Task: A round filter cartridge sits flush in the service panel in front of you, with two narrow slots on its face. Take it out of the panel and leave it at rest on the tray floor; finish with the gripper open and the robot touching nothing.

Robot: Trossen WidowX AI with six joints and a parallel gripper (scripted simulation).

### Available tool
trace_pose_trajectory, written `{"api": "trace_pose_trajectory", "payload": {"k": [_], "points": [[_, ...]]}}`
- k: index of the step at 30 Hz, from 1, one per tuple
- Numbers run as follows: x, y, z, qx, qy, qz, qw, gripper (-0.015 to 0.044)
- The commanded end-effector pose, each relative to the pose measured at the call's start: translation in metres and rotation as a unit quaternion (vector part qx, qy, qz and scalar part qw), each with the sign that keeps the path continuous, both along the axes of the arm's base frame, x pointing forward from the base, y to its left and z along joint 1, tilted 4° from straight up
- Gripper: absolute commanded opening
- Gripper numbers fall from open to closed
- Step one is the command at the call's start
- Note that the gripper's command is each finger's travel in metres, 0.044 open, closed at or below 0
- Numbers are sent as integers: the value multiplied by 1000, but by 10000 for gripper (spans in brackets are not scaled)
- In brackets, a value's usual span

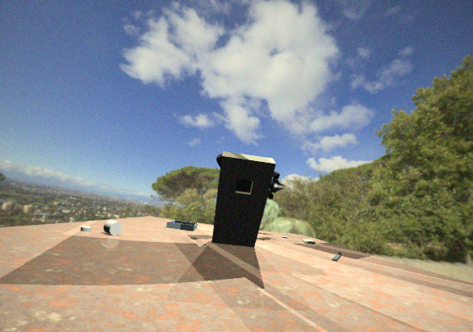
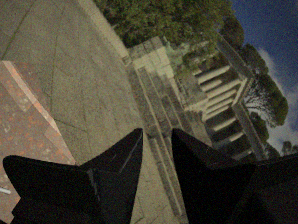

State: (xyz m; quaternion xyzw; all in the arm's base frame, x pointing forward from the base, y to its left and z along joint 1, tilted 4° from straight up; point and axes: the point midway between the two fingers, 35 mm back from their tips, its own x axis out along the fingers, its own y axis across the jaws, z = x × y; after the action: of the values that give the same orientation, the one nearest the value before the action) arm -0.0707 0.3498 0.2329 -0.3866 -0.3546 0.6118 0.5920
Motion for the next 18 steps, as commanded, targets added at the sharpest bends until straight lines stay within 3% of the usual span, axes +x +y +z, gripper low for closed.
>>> {"api": "trace_pose_trajectory", "payload": {"k": [1,9,18], "points": [[62,6,2,-19,16,-84,996,89],[193,-22,1,-63,43,-263,962,89],[309,-111,1,-98,96,-455,880,89]]}}
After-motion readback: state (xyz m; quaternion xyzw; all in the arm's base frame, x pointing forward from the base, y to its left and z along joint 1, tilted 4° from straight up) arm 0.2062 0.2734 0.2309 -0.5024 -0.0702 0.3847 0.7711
